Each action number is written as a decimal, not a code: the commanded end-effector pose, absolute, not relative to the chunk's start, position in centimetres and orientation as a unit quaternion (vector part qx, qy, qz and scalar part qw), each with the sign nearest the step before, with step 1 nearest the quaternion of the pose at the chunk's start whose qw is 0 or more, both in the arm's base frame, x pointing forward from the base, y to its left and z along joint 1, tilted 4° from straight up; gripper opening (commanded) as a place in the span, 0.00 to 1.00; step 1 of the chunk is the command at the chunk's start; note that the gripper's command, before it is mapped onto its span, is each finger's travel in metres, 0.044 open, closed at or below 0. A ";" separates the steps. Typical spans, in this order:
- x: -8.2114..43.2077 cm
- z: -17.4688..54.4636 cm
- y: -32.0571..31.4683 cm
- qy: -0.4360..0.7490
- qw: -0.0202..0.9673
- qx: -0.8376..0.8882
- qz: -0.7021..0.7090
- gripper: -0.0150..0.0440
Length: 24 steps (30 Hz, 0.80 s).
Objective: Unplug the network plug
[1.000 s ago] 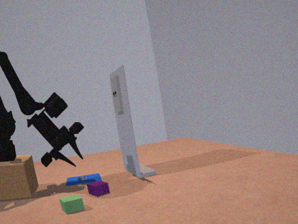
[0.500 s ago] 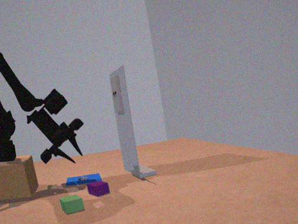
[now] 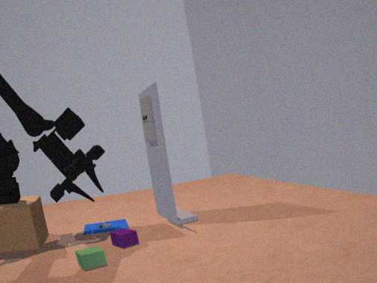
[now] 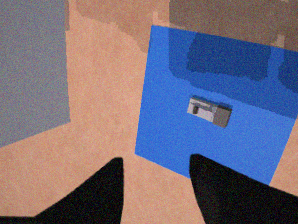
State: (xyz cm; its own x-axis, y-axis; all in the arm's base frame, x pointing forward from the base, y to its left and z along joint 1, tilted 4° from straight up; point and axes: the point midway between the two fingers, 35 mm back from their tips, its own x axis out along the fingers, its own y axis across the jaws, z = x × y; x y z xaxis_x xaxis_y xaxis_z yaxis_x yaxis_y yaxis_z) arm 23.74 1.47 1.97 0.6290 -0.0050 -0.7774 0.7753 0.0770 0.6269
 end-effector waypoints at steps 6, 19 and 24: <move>23.7 2.8 1.5 0.312 0.663 0.614 -0.295 0.52; 23.3 3.9 1.5 0.312 0.663 0.614 -0.295 0.52; 23.2 4.3 1.5 0.312 0.663 0.614 -0.295 0.52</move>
